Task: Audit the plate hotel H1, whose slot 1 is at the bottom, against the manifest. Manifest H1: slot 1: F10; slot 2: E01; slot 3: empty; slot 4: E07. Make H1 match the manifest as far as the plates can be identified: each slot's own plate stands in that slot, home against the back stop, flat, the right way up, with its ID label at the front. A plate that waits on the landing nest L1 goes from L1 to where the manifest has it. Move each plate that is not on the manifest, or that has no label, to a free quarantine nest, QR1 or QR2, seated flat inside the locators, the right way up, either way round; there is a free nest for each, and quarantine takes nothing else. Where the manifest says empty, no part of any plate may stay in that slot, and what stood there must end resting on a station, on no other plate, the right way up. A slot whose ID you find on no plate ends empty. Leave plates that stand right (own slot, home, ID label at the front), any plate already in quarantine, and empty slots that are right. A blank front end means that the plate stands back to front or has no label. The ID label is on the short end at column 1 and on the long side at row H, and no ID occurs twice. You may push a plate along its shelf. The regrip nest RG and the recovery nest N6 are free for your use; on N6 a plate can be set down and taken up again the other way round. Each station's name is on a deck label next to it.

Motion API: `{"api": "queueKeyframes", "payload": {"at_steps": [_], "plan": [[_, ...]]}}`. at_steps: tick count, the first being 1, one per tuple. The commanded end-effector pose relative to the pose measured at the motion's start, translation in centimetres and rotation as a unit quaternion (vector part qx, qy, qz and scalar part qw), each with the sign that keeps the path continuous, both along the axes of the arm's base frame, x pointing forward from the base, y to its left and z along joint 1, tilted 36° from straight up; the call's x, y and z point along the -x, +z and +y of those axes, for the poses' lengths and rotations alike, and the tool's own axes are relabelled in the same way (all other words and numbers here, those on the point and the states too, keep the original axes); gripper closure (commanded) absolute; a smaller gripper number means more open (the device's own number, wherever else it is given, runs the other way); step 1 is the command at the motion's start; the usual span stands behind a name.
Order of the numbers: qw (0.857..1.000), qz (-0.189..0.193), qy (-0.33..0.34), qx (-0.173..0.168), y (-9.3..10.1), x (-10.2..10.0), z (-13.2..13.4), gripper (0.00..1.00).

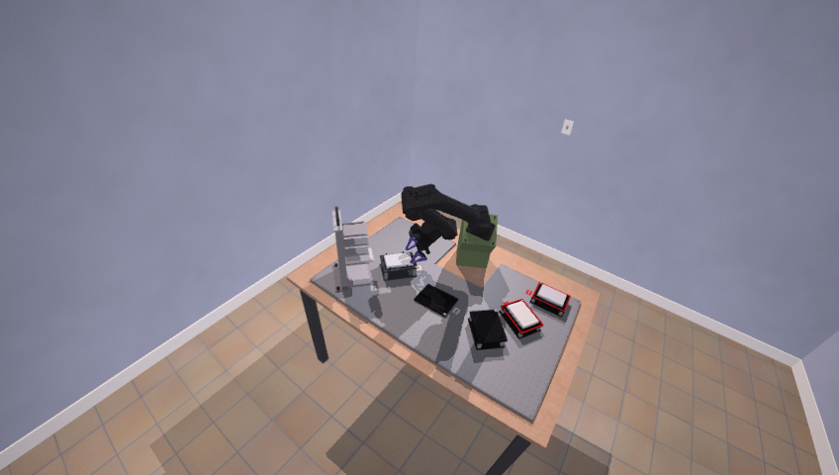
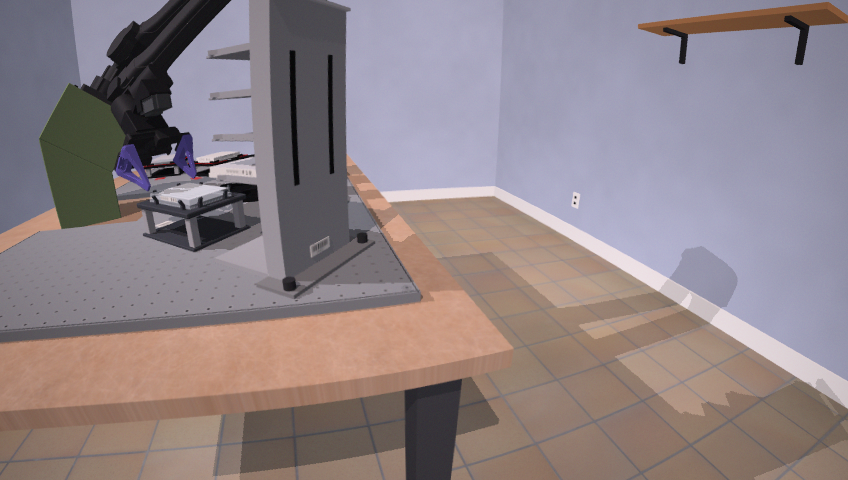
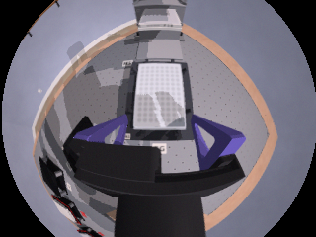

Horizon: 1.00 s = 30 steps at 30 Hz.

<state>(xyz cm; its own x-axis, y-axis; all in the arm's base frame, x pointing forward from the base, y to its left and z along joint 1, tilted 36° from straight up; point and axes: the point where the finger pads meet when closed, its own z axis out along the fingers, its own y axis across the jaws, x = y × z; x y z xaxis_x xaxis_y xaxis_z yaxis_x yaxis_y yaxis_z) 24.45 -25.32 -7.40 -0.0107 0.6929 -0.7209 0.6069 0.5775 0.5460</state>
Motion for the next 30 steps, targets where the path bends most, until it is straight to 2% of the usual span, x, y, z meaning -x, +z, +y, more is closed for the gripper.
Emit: {"api": "queueKeyframes", "payload": {"at_steps": [1, 8, 22, 30], "plan": [[1.000, -0.003, 0.001, -0.002, -0.3, -0.3, 0.3, 0.00], [1.000, 0.006, -0.001, -0.012, -1.1, -0.1, 0.7, 0.00], [0.999, 0.016, 0.001, -0.029, -3.1, -0.9, 1.3, 0.00], [0.999, 0.017, 0.001, -0.028, -3.2, -0.9, 1.4, 0.00]]}}
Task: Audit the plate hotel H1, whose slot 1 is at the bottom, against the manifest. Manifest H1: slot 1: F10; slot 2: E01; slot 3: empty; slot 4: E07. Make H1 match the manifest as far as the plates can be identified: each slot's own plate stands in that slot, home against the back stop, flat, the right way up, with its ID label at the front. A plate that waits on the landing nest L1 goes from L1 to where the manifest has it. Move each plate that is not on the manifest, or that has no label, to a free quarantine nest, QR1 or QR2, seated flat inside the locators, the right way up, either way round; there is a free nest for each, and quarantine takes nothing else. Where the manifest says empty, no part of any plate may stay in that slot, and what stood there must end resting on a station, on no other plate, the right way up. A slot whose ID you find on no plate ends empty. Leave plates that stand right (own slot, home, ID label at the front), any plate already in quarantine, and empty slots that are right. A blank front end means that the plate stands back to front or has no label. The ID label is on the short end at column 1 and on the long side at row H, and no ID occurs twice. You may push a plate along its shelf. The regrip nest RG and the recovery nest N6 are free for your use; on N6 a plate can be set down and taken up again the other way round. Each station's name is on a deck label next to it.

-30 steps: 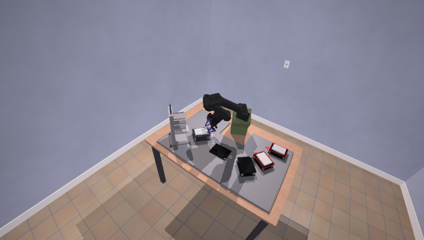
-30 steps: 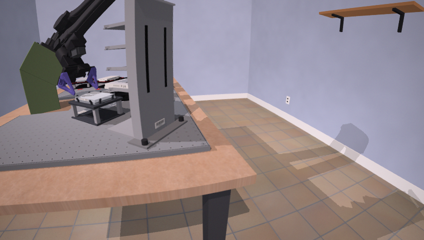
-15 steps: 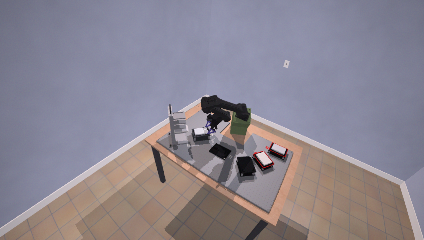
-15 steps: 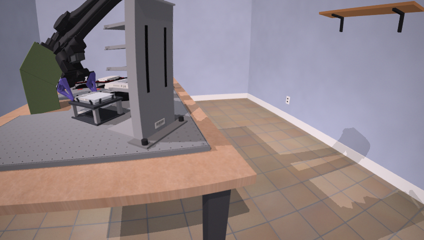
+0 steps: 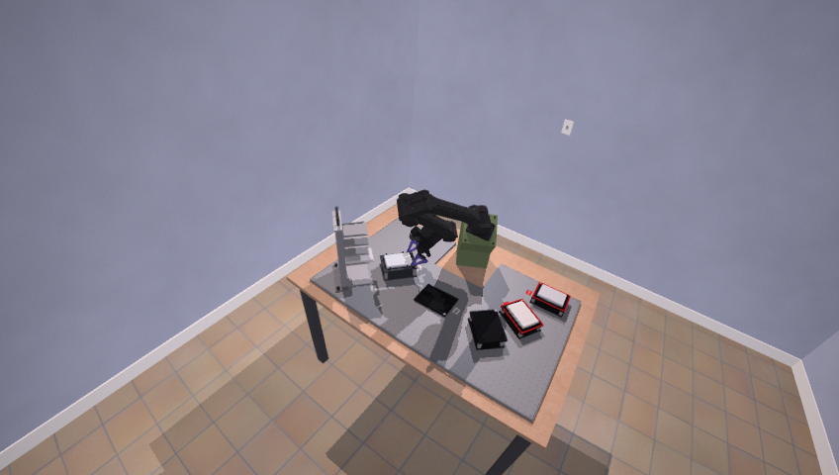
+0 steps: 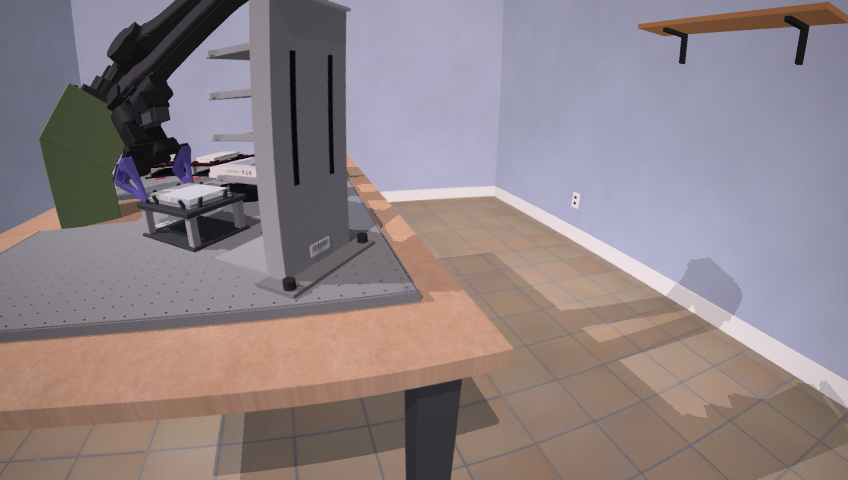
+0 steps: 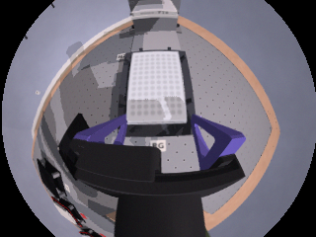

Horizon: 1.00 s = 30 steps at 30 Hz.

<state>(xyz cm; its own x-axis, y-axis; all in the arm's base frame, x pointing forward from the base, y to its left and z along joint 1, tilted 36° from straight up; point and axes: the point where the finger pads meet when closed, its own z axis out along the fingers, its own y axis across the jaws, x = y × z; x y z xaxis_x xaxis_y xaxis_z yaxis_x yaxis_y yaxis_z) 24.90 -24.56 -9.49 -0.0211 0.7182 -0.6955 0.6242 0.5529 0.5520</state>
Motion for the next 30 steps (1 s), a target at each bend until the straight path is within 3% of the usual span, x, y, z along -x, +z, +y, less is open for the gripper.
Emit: {"api": "queueKeyframes", "payload": {"at_steps": [1, 29, 30], "plan": [[1.000, 0.005, 0.006, -0.011, -1.06, -0.41, 0.59, 0.00], [1.000, 0.005, 0.006, -0.011, -1.06, -0.41, 0.59, 0.00], [1.000, 0.005, 0.006, -0.011, -1.06, -0.41, 0.59, 0.14]]}}
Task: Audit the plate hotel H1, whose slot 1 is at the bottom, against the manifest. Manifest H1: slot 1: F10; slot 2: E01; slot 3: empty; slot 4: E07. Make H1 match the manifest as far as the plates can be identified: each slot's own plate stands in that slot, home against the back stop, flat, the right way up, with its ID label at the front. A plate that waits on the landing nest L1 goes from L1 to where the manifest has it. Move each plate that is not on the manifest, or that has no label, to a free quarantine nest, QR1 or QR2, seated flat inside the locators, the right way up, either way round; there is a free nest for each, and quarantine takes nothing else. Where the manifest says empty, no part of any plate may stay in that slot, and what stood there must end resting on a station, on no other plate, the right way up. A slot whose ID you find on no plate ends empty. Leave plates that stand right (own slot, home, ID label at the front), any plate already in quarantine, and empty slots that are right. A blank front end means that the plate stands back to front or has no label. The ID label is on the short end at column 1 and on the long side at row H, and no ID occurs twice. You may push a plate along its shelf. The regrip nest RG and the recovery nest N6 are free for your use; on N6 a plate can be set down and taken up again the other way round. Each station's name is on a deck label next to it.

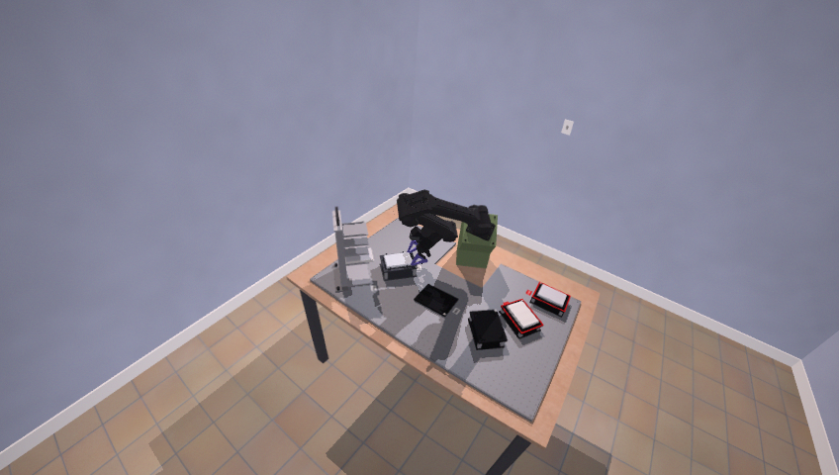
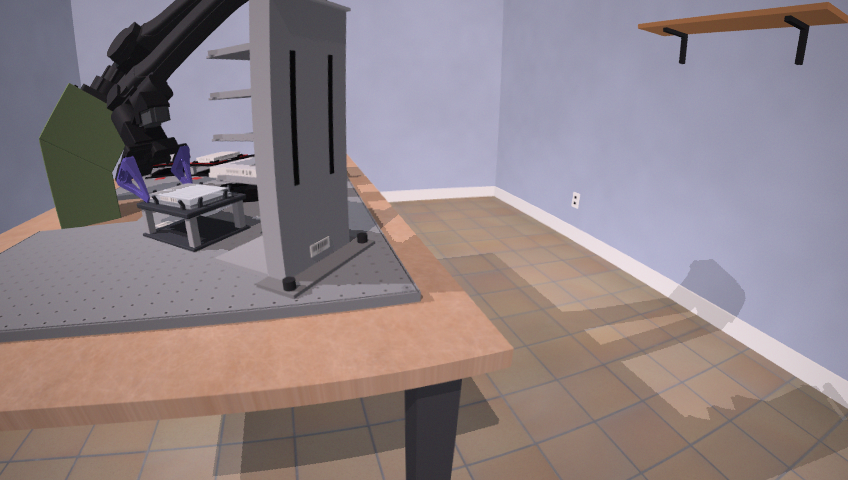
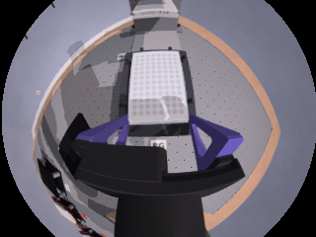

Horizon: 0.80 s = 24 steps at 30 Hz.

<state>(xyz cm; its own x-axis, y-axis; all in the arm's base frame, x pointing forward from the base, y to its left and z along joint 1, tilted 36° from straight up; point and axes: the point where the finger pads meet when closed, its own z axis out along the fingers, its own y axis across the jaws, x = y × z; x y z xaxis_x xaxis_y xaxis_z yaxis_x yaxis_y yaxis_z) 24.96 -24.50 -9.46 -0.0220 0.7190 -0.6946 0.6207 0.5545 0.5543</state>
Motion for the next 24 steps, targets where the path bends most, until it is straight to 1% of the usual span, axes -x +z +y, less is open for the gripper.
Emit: {"api": "queueKeyframes", "payload": {"at_steps": [1, 2, 24], "plan": [[1.000, 0.007, 0.004, -0.009, -1.09, -0.36, 0.53, 0.14], [1.000, 0.007, -0.001, -0.007, -0.59, 0.19, 0.48, 0.14], [1.000, 0.007, -0.001, -0.007, -0.59, 0.19, 0.48, 0.14]]}}
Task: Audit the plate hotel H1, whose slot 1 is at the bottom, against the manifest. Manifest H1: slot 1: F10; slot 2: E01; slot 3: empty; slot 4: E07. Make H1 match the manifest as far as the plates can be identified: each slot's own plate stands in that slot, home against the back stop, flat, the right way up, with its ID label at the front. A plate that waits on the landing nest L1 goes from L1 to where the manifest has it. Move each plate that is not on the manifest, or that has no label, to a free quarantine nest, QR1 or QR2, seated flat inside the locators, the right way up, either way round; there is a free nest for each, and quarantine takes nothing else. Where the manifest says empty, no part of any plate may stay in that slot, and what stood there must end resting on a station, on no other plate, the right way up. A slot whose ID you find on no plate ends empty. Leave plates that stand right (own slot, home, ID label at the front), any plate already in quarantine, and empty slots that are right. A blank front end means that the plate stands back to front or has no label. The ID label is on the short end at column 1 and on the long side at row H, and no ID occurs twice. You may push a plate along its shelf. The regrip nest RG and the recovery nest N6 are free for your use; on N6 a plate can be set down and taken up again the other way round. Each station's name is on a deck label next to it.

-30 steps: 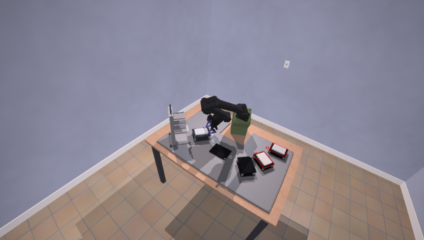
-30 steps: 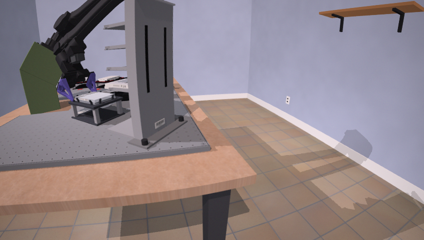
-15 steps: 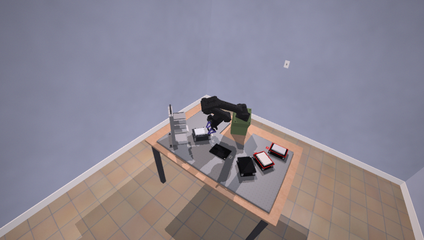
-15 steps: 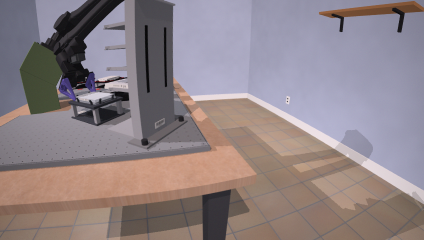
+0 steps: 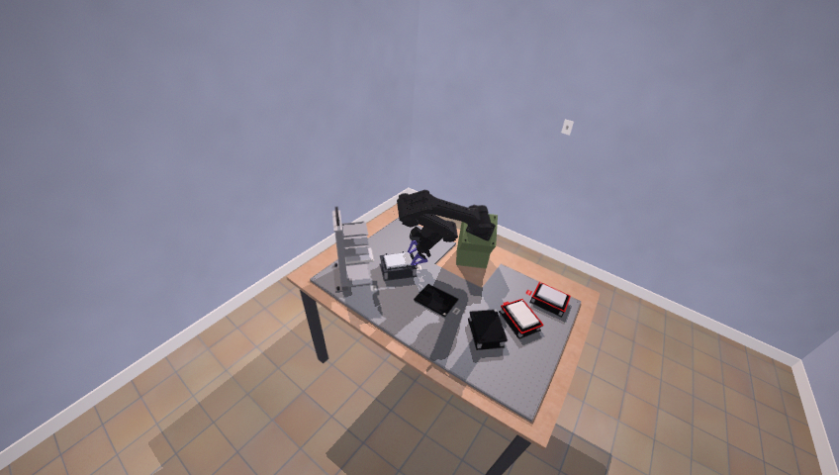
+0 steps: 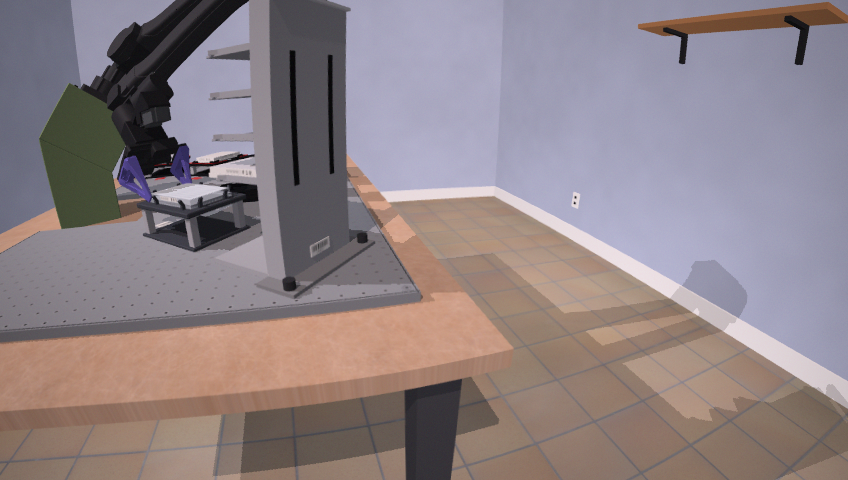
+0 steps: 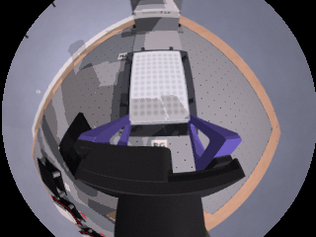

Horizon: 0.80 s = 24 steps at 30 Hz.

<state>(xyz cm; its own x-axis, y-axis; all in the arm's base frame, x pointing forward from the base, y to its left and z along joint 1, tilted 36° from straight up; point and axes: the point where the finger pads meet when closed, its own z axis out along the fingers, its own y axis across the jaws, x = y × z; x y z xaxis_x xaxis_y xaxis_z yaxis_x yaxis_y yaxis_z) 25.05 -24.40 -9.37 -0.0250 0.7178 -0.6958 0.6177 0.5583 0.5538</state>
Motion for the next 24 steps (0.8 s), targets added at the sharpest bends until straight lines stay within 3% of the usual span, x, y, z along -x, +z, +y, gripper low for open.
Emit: {"api": "queueKeyframes", "payload": {"at_steps": [1, 11, 13, 24], "plan": [[1.000, 0.007, 0.002, -0.010, -1.1, -0.2, 0.4, 0.14], [1.000, 0.007, -0.008, 0.000, -0.4, 0.8, -0.3, 0.14], [1.000, 0.001, -0.009, 0.007, 0.7, 0.9, -0.4, 0.14], [1.000, -0.006, -0.007, 0.019, 2.3, 1.5, -0.5, 0.14]]}}
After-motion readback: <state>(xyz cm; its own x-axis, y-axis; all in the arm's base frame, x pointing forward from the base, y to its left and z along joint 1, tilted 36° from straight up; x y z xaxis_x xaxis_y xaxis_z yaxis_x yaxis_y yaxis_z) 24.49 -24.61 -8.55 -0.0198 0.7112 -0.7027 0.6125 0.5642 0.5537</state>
